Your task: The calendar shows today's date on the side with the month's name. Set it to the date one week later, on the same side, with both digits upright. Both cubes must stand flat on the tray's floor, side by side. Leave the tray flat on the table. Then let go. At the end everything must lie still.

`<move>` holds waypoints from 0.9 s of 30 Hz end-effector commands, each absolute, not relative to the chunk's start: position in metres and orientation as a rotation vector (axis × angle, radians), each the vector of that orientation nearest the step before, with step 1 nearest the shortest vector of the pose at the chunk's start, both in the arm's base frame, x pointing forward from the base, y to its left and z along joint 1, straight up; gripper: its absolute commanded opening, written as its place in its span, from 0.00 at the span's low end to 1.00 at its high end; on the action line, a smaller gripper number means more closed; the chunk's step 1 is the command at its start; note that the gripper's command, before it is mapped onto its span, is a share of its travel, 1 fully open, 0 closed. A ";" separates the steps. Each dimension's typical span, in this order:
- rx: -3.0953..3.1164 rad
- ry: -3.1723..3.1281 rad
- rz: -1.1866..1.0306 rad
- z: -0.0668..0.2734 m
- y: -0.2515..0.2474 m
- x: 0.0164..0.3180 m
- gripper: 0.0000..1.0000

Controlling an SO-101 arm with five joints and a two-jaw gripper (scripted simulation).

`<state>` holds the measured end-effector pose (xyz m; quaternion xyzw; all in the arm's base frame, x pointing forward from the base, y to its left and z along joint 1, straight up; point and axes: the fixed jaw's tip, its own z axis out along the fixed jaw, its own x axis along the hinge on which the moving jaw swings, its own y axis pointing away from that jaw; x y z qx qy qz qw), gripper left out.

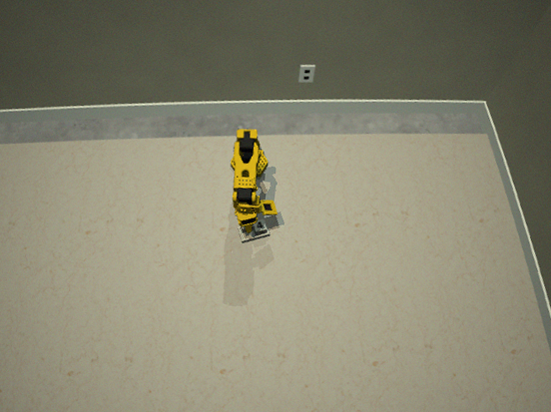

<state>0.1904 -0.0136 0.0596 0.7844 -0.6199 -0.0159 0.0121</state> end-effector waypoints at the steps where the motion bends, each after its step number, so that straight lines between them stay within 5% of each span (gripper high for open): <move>1: 2.517 -1.935 0.078 0.078 -0.013 0.200 0.00; 27: 2.522 -1.928 0.078 0.078 -0.012 0.201 0.00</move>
